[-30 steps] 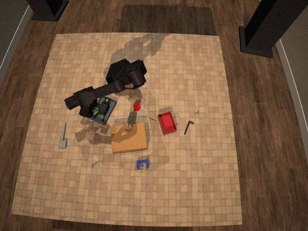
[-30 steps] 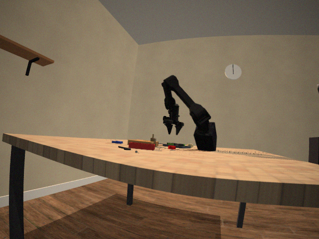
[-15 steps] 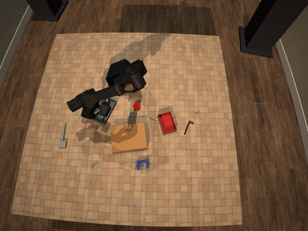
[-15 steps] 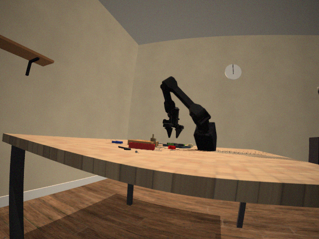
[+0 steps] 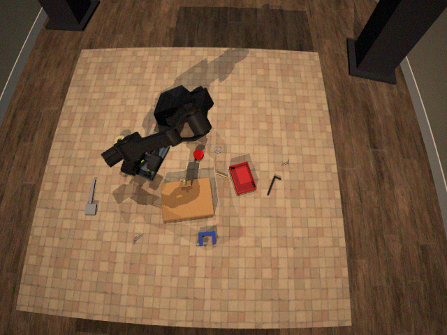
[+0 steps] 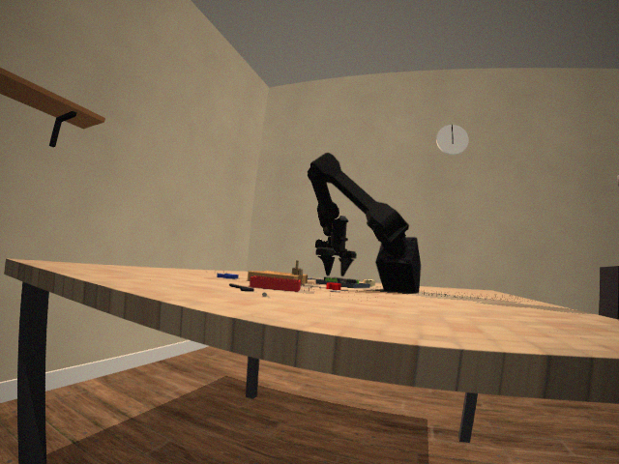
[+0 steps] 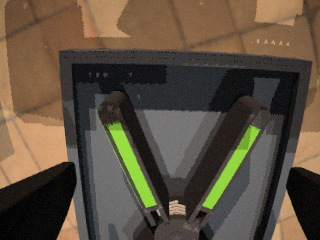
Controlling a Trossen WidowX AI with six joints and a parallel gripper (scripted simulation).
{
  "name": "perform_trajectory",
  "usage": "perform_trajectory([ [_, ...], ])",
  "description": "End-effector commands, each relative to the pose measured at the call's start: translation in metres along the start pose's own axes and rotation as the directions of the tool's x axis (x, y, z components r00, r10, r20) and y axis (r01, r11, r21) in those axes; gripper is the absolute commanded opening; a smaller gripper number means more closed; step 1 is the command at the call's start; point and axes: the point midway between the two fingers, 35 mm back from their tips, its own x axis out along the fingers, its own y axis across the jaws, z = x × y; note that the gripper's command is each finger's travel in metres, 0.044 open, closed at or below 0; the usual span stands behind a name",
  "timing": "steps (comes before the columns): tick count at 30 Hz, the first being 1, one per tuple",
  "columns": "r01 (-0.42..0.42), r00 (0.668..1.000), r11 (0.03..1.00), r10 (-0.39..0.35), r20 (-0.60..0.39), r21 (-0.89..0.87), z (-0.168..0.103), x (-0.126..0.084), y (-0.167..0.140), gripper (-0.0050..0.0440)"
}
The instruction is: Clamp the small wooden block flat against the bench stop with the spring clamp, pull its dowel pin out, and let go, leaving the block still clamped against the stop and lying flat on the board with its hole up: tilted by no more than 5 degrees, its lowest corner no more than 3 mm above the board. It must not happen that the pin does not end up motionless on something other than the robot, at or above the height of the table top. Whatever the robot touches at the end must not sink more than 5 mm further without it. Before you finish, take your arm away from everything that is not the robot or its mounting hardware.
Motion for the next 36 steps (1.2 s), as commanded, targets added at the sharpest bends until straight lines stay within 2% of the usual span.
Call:
perform_trajectory([
  [1, -0.005, 1.0, 1.0, 0.005, -0.003, 0.006, -0.0015, 0.0071, 0.0002, 0.044],
  [7, -0.006, 1.0, 1.0, 0.006, -0.003, 0.006, -0.0017, 0.0151, 0.0003, 0.044],
  [17, -0.006, 1.0, 1.0, 0.006, -0.003, 0.006, -0.0017, 0.0154, 0.0003, 0.044],
  [26, -0.002, 1.0, 1.0, 0.002, -0.004, 0.003, -0.0016, 0.0145, 0.0, 0.035],
  [36, -0.002, 1.0, 1.0, 0.002, -0.004, 0.003, -0.0016, 0.0145, 0.0, 0.0297],
])
